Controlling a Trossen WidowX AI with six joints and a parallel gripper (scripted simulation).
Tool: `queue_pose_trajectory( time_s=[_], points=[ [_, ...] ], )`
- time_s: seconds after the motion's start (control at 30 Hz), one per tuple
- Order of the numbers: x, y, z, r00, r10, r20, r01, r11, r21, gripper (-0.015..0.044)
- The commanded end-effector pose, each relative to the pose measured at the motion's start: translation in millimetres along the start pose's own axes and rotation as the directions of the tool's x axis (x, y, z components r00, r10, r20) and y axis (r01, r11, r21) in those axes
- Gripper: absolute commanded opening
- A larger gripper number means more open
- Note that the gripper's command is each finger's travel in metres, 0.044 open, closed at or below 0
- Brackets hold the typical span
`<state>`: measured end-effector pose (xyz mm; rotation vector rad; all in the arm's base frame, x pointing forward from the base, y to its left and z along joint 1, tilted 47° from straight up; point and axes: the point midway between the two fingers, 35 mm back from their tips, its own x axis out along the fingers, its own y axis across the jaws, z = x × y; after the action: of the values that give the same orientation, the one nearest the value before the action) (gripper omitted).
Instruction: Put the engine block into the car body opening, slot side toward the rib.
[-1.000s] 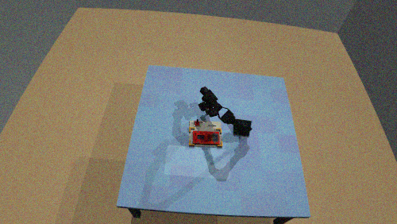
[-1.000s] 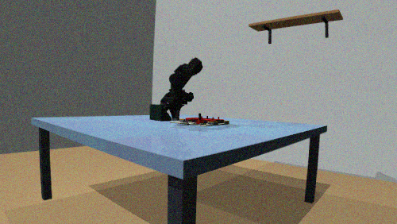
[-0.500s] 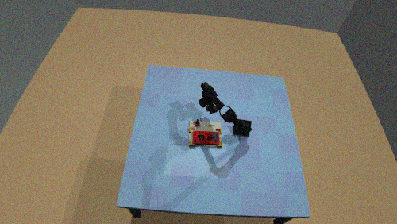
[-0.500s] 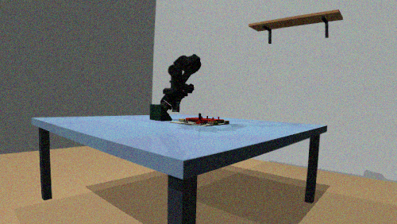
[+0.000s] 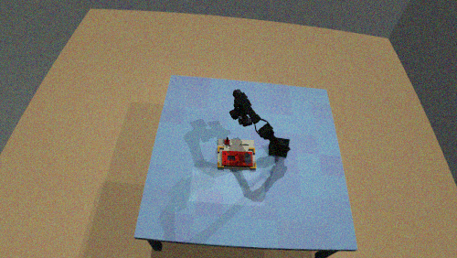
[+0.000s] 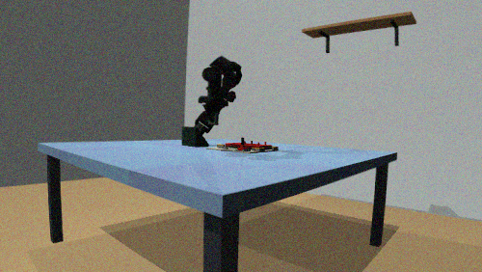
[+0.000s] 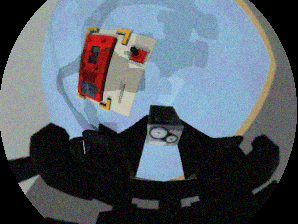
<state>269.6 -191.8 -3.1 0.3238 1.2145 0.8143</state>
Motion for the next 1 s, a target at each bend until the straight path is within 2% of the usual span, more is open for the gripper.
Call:
queue_pose_trajectory(
  time_s=[0.0, 0.13, 0.33, 0.67, 0.97],
  points=[
    [-13.7, 2.1, -1.5, 1.0, 0.006, -0.003, -0.006, 1.0, -0.003, 0.0],
    [-21.4, 4.0, -2.4, 1.0, 0.011, -0.004, -0.011, 1.0, -0.003, 0.0],
    [5.4, 2.8, -1.3, 1.0, 0.011, -0.003, -0.011, 1.0, -0.004, 0.0],
    [1.9, 2.6, -3.6, 0.999, 0.011, 0.039, -0.011, 1.0, -0.004, 0.0],
    [4.2, 2.1, -11.7, 0.965, 0.016, 0.26, -0.015, 1.0, -0.003, 0.0]
  ],
)
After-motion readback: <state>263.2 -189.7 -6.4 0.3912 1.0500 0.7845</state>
